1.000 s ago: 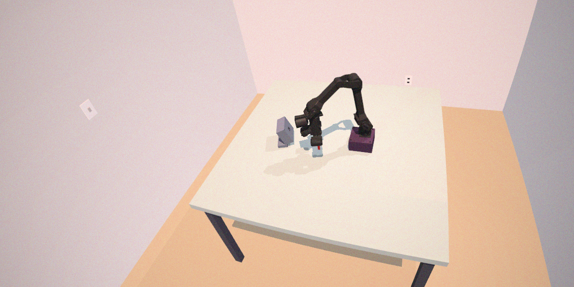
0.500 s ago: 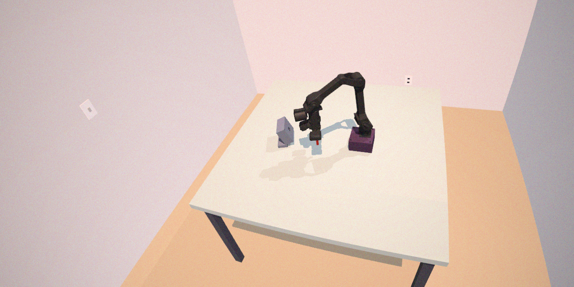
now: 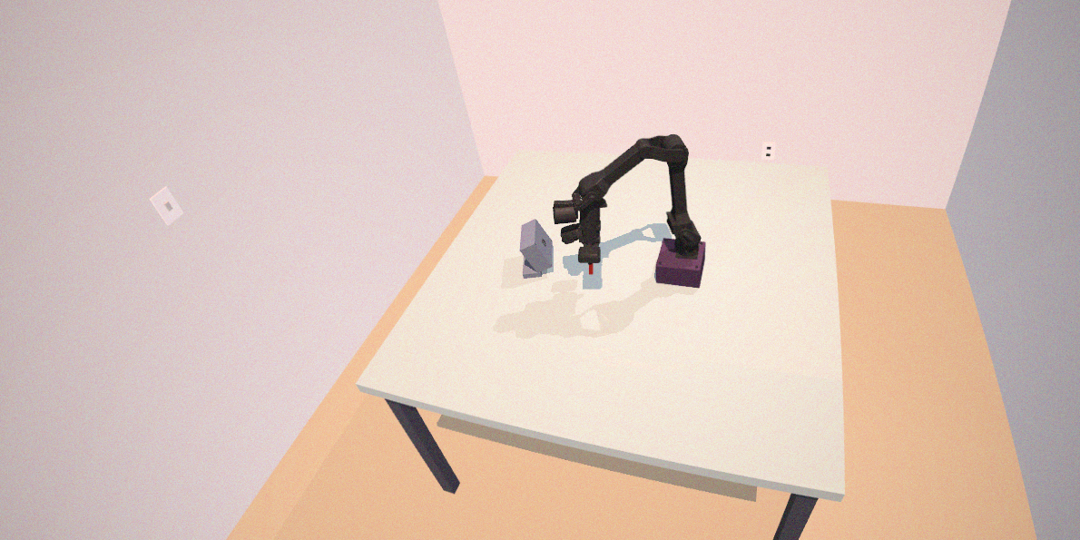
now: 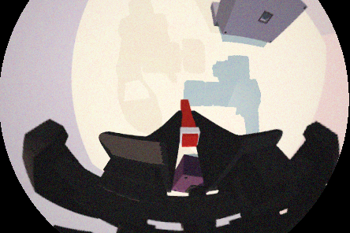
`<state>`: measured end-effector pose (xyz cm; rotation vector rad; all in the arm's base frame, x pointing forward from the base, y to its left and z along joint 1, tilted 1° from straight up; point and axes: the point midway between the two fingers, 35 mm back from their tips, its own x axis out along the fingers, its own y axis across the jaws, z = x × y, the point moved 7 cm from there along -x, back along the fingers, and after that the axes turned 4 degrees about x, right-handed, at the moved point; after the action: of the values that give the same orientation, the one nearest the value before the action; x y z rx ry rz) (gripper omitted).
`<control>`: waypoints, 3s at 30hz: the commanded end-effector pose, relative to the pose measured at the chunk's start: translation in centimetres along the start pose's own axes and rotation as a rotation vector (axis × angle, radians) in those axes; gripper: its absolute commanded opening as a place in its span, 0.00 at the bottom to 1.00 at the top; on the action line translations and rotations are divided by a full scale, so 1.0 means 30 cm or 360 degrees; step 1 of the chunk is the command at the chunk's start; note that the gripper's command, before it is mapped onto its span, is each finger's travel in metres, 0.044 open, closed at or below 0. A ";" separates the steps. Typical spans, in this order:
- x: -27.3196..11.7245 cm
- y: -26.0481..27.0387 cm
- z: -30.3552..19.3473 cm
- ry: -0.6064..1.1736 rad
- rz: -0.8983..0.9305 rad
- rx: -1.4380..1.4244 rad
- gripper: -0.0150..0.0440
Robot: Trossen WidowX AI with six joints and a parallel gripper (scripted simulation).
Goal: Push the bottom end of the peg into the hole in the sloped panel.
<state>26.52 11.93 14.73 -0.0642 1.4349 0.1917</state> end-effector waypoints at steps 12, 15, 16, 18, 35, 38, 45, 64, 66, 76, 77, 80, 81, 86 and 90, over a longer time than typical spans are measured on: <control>0.041 -0.049 0.011 -0.0122 0.0088 0.0024 0.25; 0.048 -0.059 0.015 -0.0150 0.0104 0.0029 0.25; 0.050 -0.062 0.016 -0.0160 0.0109 0.0031 0.25; 0.054 -0.068 0.018 -0.0179 0.0119 0.0034 0.25; 0.083 -0.125 0.031 -0.0348 0.0194 0.0054 0.25; 0.087 -0.135 0.033 -0.0379 0.0205 0.0056 0.25; 0.096 -0.159 0.035 -0.0451 0.0229 0.0060 0.25; 0.115 -0.224 0.036 -0.0654 0.0276 0.0062 0.25; 0.116 -0.231 0.035 -0.0676 0.0279 0.0061 0.25; 0.122 -0.265 0.030 -0.0785 0.0292 0.0056 0.25; 0.122 -0.268 0.030 -0.0796 0.0293 0.0055 0.25; 0.123 -0.278 0.027 -0.0829 0.0295 0.0052 0.25; 0.124 -0.281 0.027 -0.0840 0.0296 0.0051 0.25; 0.125 -0.298 0.022 -0.0895 0.0298 0.0046 0.25; 0.126 -0.310 0.018 -0.0939 0.0298 0.0041 0.25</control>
<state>29.38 3.52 10.73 0.1411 0.8656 0.3112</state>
